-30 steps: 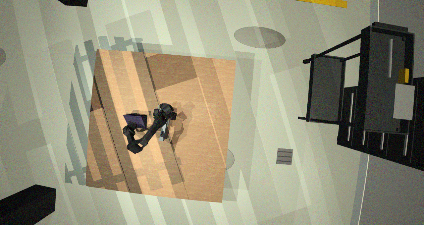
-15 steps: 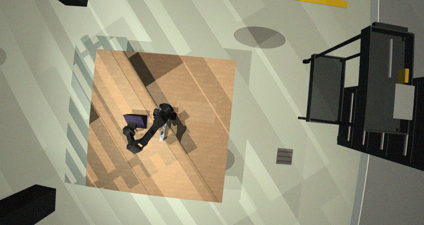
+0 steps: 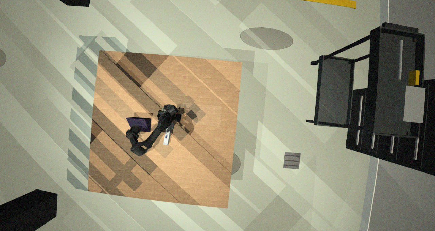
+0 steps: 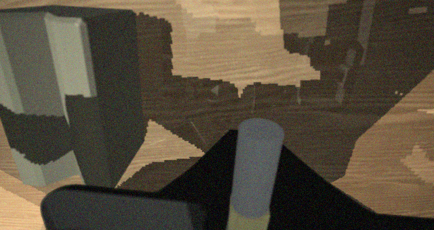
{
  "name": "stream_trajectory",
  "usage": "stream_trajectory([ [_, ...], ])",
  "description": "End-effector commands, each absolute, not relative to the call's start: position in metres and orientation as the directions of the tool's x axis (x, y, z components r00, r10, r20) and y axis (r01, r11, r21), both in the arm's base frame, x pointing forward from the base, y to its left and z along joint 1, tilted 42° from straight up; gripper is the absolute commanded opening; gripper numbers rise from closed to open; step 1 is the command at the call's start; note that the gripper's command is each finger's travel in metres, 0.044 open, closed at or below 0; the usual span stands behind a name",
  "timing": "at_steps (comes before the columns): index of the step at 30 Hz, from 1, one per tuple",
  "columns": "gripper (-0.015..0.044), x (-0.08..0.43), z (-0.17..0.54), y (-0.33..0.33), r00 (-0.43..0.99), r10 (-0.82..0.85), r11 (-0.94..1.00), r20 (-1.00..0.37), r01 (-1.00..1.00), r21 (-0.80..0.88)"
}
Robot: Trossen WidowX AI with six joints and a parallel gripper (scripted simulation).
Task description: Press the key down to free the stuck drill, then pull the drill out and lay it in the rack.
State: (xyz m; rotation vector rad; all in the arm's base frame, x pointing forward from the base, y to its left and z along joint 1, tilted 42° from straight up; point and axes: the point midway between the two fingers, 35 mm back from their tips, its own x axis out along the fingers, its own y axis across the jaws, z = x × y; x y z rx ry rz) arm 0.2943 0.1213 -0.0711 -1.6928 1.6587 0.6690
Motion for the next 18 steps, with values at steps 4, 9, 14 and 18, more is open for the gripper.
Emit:
stream_trajectory([
  [4,0.0000,0.295,-0.076,0.132,0.064,-0.650,0.030,-0.758,-0.994,-0.110],
  [9,0.0000,0.296,-0.080,0.138,0.064,-0.649,0.030,-0.758,-0.993,-0.110],
  [14,0.0000,0.296,-0.084,0.144,0.065,-0.649,0.030,-0.758,-0.993,-0.110],
  [18,0.0000,0.297,-0.088,0.149,0.065,-0.648,0.030,-0.759,-0.993,-0.110],
])
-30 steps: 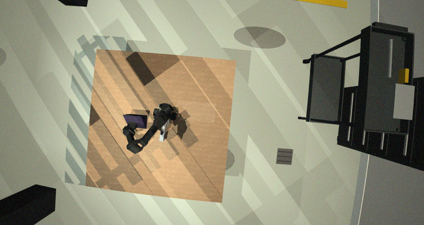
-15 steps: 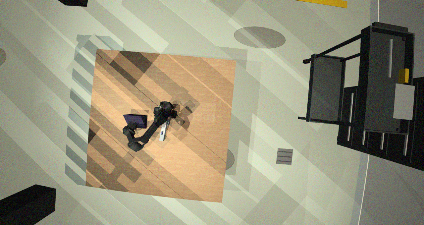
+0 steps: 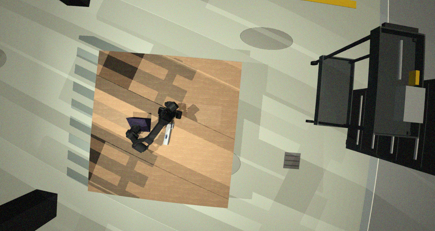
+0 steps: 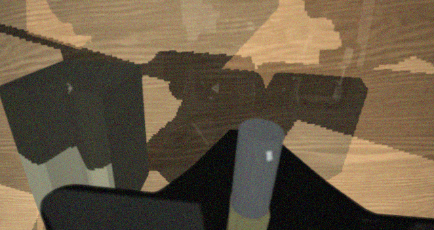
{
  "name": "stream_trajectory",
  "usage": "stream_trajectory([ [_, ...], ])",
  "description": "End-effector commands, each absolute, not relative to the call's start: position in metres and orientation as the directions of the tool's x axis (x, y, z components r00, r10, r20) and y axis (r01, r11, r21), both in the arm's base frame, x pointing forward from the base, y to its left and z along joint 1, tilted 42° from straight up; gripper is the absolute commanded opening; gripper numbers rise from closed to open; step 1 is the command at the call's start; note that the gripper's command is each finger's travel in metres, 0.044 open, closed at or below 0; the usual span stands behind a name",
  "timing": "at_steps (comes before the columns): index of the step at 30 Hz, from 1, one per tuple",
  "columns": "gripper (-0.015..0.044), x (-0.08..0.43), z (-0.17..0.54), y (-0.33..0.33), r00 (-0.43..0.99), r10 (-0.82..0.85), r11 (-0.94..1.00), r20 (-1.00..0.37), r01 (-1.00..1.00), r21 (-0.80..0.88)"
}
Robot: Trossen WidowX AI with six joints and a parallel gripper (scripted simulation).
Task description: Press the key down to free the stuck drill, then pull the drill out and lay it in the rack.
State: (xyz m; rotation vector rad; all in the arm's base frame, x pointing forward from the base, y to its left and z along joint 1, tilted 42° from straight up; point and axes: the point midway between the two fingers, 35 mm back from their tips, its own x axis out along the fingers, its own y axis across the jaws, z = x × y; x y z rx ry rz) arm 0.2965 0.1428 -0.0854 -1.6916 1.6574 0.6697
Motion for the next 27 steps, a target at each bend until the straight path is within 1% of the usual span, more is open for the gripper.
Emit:
stream_trajectory([
  [1,0.0000,0.297,-0.089,0.151,0.065,-0.648,0.030,-0.759,-0.993,-0.110],
  [18,0.0000,0.299,-0.103,0.170,0.065,-0.647,0.030,-0.760,-0.993,-0.111],
  [27,0.0000,0.298,-0.097,0.169,0.065,-0.647,0.030,-0.760,-0.993,-0.110],
])
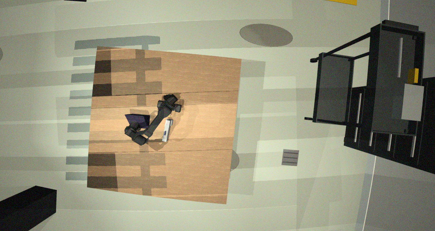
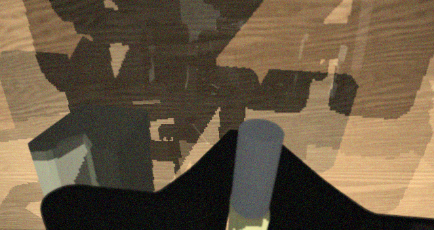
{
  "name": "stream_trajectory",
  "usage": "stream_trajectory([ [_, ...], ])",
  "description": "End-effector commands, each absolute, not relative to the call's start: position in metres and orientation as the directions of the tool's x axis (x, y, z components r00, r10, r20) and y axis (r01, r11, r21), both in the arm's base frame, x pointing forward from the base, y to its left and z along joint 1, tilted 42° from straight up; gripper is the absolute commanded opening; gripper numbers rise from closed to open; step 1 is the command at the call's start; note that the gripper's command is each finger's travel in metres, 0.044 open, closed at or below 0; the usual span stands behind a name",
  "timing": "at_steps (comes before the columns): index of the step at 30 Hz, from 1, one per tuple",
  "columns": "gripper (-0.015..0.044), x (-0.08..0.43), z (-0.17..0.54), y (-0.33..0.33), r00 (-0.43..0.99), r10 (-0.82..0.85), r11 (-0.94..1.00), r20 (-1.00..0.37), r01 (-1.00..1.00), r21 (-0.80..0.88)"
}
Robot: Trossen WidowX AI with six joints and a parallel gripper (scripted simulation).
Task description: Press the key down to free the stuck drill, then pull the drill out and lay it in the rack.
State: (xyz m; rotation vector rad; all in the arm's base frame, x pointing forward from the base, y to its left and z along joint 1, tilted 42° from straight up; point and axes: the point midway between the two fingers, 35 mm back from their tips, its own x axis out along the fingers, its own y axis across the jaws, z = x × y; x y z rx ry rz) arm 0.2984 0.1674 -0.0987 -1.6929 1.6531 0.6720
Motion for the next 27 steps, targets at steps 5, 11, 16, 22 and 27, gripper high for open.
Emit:
stream_trajectory([
  [5,0.0000,0.298,-0.094,0.170,0.065,-0.647,0.030,-0.760,-0.993,-0.110],
  [11,0.0000,0.298,-0.091,0.172,0.065,-0.647,0.030,-0.760,-0.993,-0.110],
  [16,0.0000,0.298,-0.089,0.173,0.065,-0.647,0.030,-0.760,-0.993,-0.110],
  [22,0.0000,0.298,-0.087,0.174,0.065,-0.647,0.030,-0.760,-0.993,-0.110],
  [27,0.0000,0.298,-0.084,0.175,0.065,-0.647,0.030,-0.760,-0.993,-0.110],
])
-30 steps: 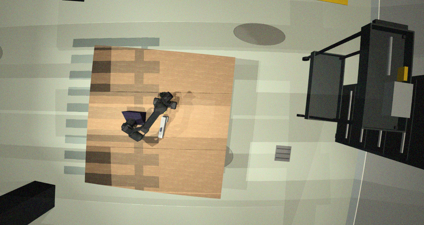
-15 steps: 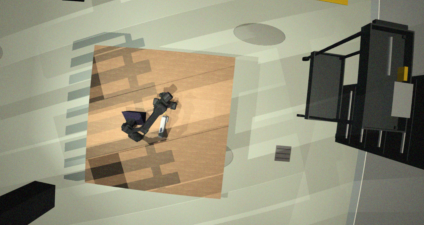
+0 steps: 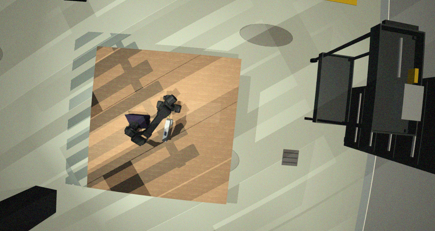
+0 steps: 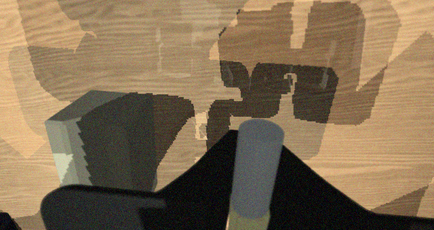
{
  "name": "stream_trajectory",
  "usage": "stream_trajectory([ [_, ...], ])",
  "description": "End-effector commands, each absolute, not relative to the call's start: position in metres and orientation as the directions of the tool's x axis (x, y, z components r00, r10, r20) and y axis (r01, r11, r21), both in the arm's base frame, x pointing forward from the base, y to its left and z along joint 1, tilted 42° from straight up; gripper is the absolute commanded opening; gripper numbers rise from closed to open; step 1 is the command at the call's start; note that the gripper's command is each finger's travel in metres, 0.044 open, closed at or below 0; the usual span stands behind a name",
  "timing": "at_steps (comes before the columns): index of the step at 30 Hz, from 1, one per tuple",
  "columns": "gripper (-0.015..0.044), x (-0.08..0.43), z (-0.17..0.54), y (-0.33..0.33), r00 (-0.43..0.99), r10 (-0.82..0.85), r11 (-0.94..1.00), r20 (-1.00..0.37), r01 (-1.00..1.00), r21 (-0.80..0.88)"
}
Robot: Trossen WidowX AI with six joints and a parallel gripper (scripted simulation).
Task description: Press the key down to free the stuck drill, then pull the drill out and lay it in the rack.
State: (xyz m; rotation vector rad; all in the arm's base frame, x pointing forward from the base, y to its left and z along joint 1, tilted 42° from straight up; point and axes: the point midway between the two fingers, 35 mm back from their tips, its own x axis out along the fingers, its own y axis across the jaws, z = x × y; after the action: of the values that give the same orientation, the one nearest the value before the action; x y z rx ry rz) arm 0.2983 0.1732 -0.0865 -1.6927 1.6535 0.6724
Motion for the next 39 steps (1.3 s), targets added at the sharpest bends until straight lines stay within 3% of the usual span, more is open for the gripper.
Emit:
stream_trajectory([
  [1,0.0000,0.298,-0.084,0.176,0.065,-0.647,0.030,-0.760,-0.993,-0.110],
  [39,0.0000,0.297,-0.070,0.185,0.064,-0.647,0.030,-0.760,-0.994,-0.110],
])
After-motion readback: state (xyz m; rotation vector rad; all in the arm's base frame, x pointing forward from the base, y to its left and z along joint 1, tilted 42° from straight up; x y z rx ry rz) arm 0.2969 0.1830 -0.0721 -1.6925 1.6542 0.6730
